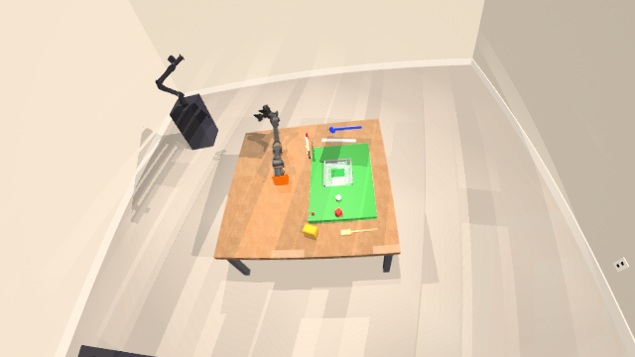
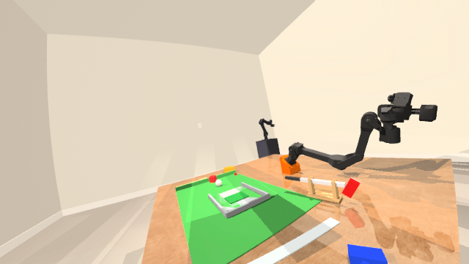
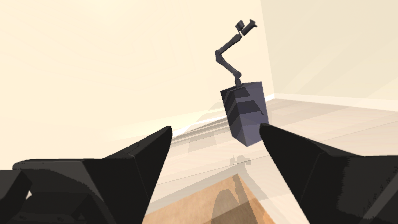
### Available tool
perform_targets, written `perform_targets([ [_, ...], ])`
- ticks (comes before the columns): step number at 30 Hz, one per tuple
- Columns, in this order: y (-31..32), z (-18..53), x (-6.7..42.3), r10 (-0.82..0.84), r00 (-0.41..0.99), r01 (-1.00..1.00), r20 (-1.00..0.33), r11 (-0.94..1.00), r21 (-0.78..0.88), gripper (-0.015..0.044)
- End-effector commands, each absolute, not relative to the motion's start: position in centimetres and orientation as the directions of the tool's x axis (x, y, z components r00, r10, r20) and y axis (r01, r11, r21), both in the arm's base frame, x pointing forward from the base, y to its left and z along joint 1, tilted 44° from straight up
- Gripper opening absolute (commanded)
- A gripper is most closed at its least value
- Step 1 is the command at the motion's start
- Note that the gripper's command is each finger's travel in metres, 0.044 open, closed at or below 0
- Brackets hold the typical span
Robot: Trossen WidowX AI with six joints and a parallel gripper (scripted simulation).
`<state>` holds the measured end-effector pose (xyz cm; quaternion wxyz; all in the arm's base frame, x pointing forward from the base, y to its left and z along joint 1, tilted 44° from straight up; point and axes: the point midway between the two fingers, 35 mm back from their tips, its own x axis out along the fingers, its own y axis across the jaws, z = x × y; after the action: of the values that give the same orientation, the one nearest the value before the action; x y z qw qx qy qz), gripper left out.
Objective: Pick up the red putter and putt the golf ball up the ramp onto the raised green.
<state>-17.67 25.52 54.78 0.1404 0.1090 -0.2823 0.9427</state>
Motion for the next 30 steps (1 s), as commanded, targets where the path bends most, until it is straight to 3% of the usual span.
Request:
perform_targets([
  [1, 25.4, 54.9, -17.7, 0.202, -0.935, -0.328, 0.290, -0.800, -0.501, 0.0426],
  [10, 15.8, 62.1, -16.3, 0.075, -0.835, -0.380, 0.546, -0.795, -0.472, 0.0440],
  [18, 4.9, 66.6, -12.3, -0.156, -0.650, -0.318, 0.744, -0.834, -0.452, 0.0440],
  [30, -10.7, 66.8, -2.3, -0.546, -0.233, -0.010, 0.805, -0.826, -0.564, 0.0440],
])
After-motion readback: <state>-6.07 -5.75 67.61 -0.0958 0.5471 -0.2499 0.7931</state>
